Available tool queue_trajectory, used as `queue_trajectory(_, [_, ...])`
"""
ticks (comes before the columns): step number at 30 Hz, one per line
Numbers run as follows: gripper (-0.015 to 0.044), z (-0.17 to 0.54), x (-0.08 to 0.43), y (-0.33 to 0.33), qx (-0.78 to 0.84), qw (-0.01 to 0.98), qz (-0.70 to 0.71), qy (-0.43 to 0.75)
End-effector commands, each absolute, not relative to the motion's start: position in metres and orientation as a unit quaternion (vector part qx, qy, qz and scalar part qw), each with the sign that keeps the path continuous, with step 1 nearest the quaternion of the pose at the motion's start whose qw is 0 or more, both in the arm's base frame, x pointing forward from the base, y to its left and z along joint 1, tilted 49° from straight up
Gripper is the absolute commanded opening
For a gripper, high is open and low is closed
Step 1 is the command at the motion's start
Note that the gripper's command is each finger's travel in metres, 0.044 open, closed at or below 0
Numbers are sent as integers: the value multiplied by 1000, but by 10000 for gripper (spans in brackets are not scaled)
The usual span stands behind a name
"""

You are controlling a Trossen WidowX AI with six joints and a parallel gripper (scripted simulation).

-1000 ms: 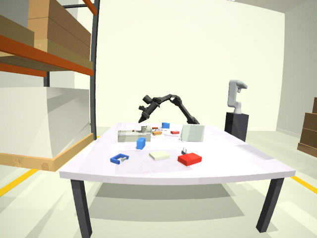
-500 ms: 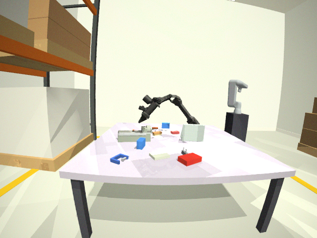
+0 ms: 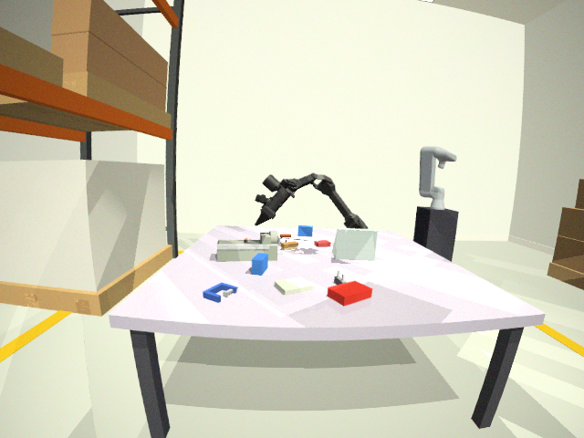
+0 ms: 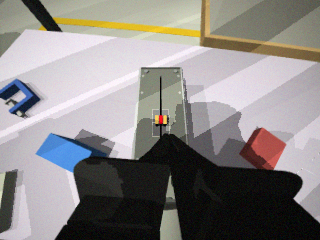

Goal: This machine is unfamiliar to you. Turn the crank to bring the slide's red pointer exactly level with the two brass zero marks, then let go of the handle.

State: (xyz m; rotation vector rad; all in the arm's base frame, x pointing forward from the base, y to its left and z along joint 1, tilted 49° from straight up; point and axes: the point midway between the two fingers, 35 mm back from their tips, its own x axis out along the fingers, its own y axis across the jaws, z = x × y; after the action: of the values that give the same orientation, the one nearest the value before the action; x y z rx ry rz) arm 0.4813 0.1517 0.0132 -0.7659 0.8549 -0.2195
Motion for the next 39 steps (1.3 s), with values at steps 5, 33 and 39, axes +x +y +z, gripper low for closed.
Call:
queue_trajectory(5, [0,13,481,152,-362,834,-104,404])
queue_trajectory(33, [309,13,481,152,-362,834,-104,404])
queue_trajectory(39, [151,13,481,152,-362,834,-104,404])
